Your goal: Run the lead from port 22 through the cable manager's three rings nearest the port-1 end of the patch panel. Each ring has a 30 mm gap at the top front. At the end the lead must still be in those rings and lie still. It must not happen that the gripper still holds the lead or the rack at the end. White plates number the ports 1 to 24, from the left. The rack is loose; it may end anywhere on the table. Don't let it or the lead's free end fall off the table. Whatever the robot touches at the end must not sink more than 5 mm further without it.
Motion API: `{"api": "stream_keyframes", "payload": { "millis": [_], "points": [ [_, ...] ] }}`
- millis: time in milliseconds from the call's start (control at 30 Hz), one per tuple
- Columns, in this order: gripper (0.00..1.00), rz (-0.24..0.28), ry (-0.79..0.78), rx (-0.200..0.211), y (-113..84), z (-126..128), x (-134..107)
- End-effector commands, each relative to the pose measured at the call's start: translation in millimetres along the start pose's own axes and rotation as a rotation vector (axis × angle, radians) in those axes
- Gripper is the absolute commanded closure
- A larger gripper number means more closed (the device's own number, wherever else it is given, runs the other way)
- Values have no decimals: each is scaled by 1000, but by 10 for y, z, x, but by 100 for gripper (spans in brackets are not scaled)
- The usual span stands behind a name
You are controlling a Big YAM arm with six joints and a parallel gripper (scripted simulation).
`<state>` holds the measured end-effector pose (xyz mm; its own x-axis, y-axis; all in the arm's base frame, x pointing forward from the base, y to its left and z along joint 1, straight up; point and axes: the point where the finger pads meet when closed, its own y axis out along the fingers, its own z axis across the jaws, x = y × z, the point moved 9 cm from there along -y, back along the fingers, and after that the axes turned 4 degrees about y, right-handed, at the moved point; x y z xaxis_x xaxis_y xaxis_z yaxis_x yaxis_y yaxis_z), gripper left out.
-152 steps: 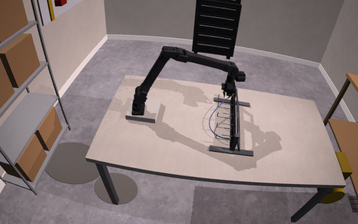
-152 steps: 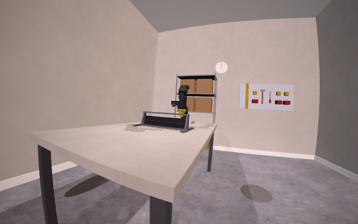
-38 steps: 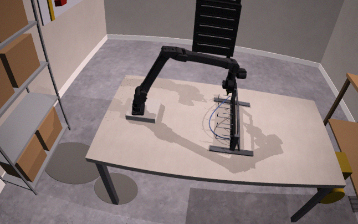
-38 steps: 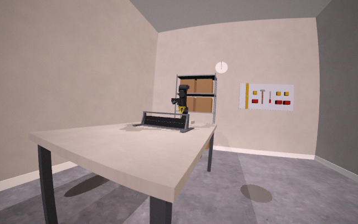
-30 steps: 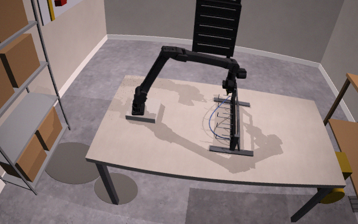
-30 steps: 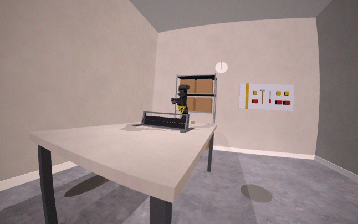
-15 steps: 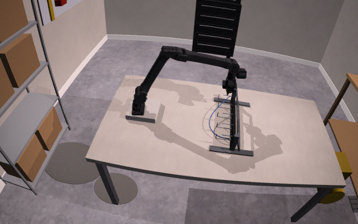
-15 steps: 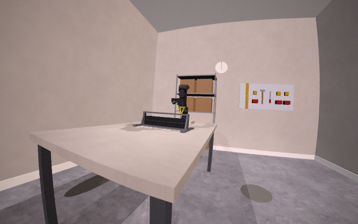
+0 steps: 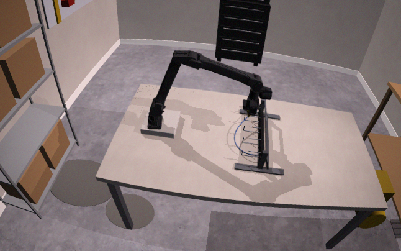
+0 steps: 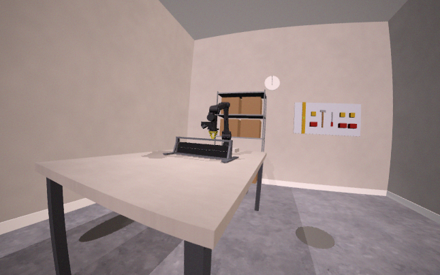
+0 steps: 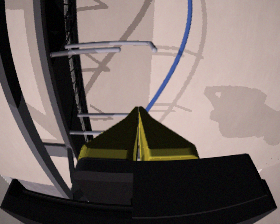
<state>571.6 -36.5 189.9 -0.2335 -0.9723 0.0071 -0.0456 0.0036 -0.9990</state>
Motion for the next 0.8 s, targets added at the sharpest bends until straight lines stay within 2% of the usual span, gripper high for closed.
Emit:
{"api": "stream_keyframes", "payload": {
  "millis": [0, 33, 100, 200, 267, 300, 333, 367, 400, 433, 500, 600, 633, 767],
  "points": [
    [100, 17, -72, 98, -399, -118, 435],
    [100, 17, -72, 98, -399, -118, 435],
    [100, 11, -104, 97, -371, -379, 893],
    [100, 7, -131, 95, -319, -608, 1198],
    [100, 7, -133, 95, -313, -632, 1227],
    [68, 7, -156, 95, -314, -628, 1113],
    [68, 1, -156, 151, -532, -491, 1118],
    [68, 1, -156, 153, -540, -486, 1118],
    [68, 2, -156, 138, -474, -494, 1118],
    [68, 6, -156, 102, -307, -486, 1116],
    [68, 8, -156, 85, -267, -498, 1116],
    [68, 6, -156, 91, -309, -510, 1117],
    [68, 5, -133, 98, -339, -522, 1234],
    [68, 4, -133, 98, -339, -522, 1234]
  ]
}}
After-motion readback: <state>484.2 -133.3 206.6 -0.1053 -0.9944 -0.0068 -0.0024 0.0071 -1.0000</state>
